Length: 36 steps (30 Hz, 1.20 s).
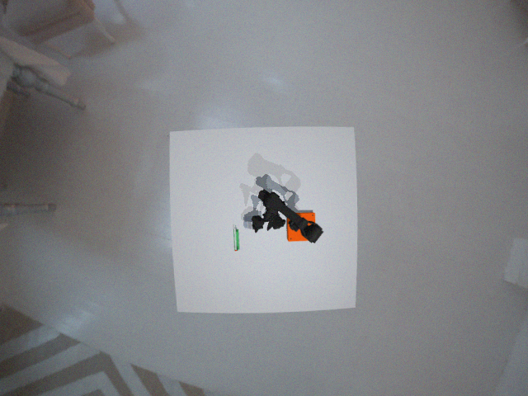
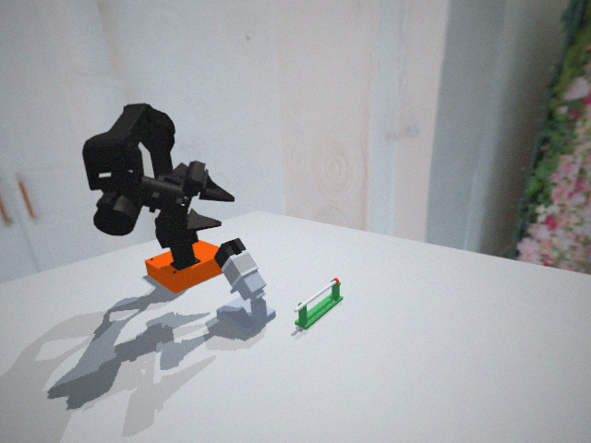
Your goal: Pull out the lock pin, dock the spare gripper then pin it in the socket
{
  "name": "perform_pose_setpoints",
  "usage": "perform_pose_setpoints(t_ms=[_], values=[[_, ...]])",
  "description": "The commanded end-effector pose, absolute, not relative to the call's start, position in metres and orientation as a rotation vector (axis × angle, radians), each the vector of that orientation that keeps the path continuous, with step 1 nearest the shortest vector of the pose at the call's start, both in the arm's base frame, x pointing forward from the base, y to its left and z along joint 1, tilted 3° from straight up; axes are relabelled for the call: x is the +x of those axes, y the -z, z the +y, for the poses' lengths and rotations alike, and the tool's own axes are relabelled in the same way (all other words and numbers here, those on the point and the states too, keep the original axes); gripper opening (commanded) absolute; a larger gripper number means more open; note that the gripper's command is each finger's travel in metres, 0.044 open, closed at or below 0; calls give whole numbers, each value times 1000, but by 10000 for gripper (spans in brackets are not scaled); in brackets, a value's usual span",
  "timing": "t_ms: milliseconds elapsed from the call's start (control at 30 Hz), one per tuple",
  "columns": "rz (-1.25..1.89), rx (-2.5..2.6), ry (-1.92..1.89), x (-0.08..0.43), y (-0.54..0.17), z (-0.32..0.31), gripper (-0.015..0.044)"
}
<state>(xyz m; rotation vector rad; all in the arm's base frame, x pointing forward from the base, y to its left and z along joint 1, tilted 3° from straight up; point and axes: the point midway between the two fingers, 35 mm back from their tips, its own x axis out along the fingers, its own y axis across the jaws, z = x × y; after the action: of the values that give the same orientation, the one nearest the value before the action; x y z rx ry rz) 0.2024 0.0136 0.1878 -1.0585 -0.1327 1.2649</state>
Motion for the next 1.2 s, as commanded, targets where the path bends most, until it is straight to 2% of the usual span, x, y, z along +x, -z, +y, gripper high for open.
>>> perform_pose_setpoints(t_ms=[0,133,467,600,767,1167], values=[[-133,-1058,-1265,202,-188,14,440],[-133,-1058,-1265,202,-188,14,440],[-89,-1086,-1277,202,-179,81,180],[-135,-1051,-1259,197,-187,108,180],[-128,-1047,-1260,198,-188,109,180],[529,-1074,-1348,283,-182,111,180]])
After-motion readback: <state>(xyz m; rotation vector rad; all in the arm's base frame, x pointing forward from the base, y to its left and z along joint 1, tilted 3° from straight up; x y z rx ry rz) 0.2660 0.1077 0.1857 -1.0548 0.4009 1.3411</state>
